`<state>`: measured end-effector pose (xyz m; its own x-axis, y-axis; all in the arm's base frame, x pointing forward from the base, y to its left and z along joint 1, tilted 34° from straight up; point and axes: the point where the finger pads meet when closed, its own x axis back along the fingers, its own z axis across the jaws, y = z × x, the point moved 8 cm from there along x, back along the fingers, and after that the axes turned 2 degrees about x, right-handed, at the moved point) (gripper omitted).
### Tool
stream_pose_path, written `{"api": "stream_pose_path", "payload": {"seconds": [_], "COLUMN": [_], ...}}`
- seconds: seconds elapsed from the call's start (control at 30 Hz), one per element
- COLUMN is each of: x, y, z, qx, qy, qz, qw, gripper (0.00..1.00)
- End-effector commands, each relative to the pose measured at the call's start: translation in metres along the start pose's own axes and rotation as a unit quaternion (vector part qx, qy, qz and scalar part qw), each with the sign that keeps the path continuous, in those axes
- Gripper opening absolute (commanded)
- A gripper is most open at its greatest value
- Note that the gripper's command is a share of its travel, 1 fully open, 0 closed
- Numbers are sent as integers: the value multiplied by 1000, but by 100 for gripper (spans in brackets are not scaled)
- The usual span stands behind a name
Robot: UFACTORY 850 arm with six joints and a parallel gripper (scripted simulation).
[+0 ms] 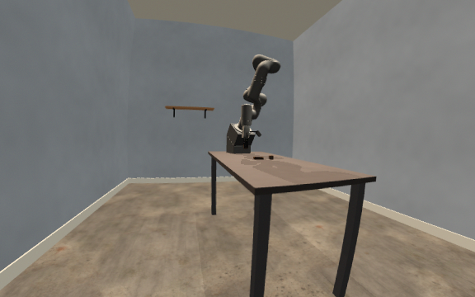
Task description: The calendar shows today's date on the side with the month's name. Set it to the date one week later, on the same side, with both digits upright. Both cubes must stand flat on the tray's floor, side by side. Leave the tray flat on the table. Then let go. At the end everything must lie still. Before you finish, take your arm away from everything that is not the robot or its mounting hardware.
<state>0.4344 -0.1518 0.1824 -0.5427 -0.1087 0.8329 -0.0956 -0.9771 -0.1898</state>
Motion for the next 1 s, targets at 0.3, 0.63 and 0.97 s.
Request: {"api": "stream_pose_path", "payload": {"seconds": [0.3,0.63,0.97], "x": [-61,-78,-79], "y": [0,0,0], "z": [1,1,1], "qx": [0,0,0], "qy": [1,1,1], "qz": [0,0,0], "qw": [1000,1000,1000], "gripper": [27,27,27]}}
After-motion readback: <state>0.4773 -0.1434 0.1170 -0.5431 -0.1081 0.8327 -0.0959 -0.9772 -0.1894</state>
